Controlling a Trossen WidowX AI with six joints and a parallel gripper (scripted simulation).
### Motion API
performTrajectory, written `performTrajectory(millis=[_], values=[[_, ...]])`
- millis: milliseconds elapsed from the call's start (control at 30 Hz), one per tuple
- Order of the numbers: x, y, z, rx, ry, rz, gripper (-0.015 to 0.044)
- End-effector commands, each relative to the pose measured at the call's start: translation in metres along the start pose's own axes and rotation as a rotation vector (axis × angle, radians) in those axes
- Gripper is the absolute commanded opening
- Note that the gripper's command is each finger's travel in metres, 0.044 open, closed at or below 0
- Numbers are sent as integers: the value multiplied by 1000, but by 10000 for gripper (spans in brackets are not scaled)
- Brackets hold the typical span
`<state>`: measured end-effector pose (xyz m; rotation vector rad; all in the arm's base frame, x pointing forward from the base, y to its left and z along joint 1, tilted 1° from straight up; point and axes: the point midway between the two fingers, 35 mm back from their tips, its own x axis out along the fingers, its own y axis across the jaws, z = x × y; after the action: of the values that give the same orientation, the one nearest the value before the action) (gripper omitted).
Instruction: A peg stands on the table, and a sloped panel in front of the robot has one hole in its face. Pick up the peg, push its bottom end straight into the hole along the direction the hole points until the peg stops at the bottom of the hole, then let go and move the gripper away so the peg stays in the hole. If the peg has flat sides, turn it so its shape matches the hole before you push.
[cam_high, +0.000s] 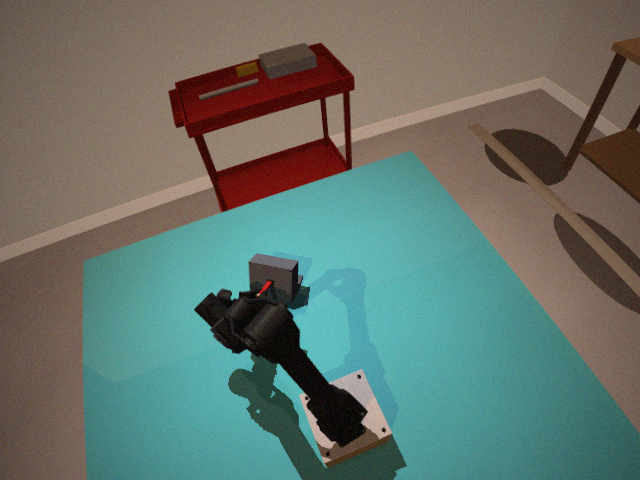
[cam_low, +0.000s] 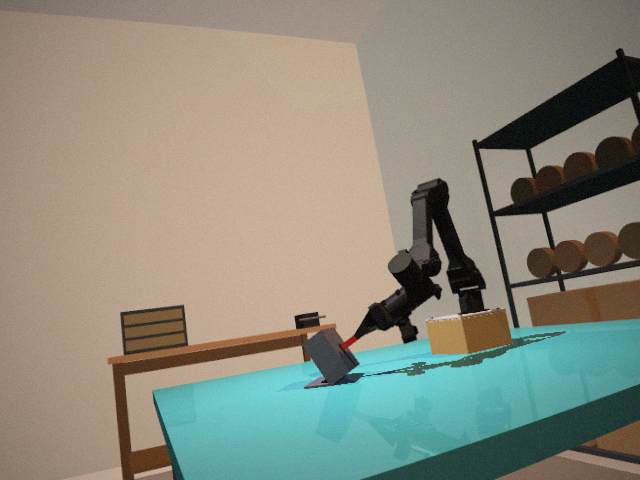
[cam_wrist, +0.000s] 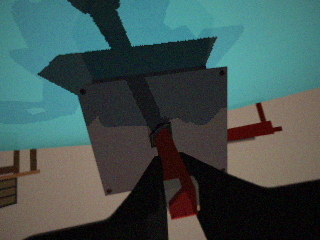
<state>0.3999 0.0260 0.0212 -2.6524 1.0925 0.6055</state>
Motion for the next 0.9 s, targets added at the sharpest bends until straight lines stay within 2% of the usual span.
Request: performTrajectory(millis=[0, 867], values=[[3, 0, -1, 1, 0, 0, 0], [21, -1, -2, 1, 1, 0, 0]])
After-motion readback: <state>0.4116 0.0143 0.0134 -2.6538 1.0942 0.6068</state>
